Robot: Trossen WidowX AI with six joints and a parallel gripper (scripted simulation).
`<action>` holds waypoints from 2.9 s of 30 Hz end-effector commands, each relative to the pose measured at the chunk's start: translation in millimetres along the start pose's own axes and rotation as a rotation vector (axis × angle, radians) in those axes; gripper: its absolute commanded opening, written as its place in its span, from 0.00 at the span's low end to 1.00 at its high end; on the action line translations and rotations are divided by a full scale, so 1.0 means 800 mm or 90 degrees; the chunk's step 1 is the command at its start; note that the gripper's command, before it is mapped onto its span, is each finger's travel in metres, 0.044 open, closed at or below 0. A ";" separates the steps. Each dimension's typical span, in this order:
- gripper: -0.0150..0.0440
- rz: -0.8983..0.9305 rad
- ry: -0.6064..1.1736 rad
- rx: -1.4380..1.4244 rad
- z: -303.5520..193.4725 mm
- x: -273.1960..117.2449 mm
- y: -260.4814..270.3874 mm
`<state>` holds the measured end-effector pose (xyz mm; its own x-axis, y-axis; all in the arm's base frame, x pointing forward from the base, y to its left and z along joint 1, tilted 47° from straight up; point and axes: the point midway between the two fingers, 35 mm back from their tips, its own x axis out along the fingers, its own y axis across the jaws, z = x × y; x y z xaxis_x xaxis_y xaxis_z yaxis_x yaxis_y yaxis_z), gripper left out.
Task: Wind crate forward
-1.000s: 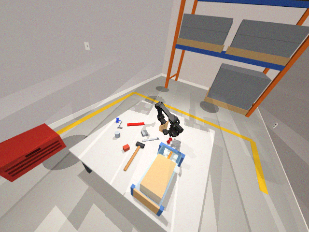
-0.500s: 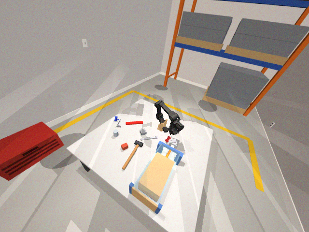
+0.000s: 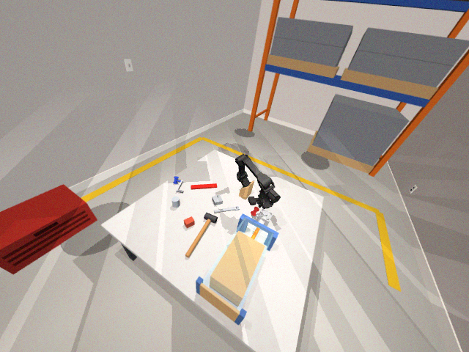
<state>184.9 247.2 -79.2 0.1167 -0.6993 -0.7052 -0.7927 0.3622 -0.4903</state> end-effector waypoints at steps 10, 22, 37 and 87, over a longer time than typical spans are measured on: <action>0.25 -0.003 0.000 -0.003 -0.005 0.010 -0.005; 0.25 -0.003 0.001 -0.004 -0.023 0.010 -0.020; 0.25 -0.002 0.001 -0.001 -0.025 -0.050 -0.022; 0.25 -0.003 0.001 -0.004 -0.023 0.010 -0.020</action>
<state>186.3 229.9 -72.4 0.1162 -0.7015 -0.7032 -0.7939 0.3598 -0.4901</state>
